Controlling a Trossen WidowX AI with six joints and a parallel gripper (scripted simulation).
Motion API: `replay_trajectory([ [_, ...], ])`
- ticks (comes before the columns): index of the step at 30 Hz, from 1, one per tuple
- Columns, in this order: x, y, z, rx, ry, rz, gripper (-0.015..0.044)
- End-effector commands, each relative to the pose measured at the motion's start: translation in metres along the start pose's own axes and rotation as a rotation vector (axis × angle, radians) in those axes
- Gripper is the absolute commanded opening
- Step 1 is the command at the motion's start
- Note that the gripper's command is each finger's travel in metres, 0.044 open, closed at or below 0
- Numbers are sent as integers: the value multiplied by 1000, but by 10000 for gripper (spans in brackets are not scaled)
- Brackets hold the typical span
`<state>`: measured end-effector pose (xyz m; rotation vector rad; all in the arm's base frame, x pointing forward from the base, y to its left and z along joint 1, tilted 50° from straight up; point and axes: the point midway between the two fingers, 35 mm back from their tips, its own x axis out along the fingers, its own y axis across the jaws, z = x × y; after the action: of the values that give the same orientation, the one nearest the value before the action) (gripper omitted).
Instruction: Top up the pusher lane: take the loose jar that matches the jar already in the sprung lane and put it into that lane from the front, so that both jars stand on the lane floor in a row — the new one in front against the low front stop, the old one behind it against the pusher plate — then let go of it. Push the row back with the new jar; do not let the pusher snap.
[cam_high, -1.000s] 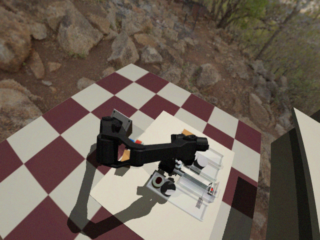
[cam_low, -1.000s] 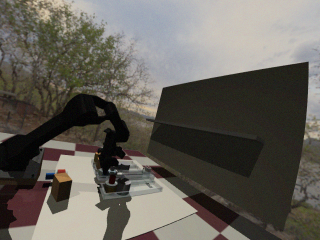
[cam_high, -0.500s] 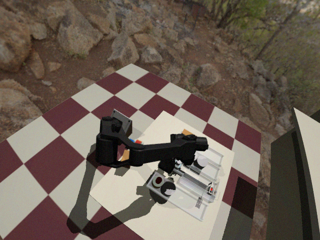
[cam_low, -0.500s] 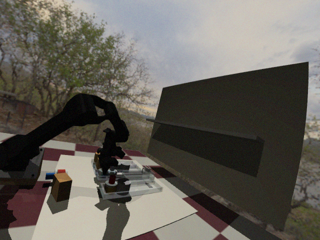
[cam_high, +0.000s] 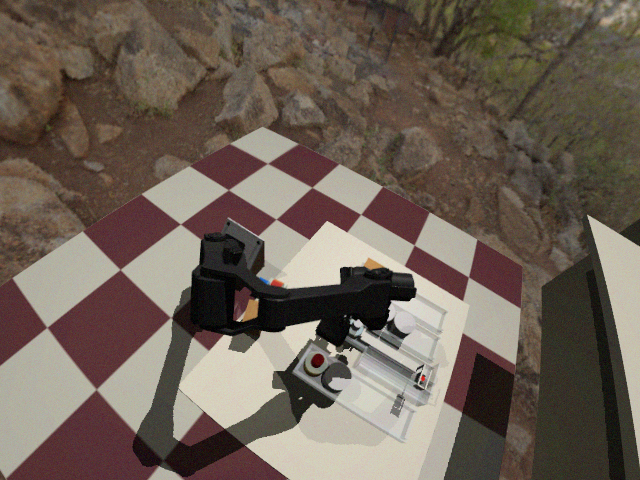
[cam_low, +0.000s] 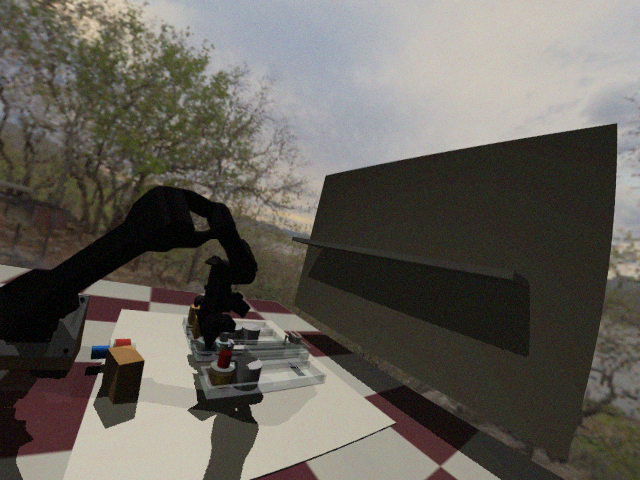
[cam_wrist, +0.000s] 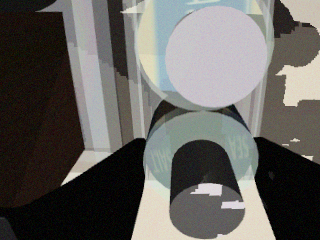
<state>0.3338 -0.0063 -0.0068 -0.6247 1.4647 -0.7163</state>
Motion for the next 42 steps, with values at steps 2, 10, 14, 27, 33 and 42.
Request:
replay_trajectory([
  [2, 0, 0, -1, 4, 1, 0, 0],
  [10, 0, 0, 0, 4, 1, 0, 105],
  [14, 0, 0, 0, 4, 1, 0, 210],
  [27, -19, 0, 0, 4, 1, 1, 306],
  [33, -21, 1, -6, 3, 1, 2, 306],
  [42, -22, 3, -36, 2, 2, 3, 306],
])
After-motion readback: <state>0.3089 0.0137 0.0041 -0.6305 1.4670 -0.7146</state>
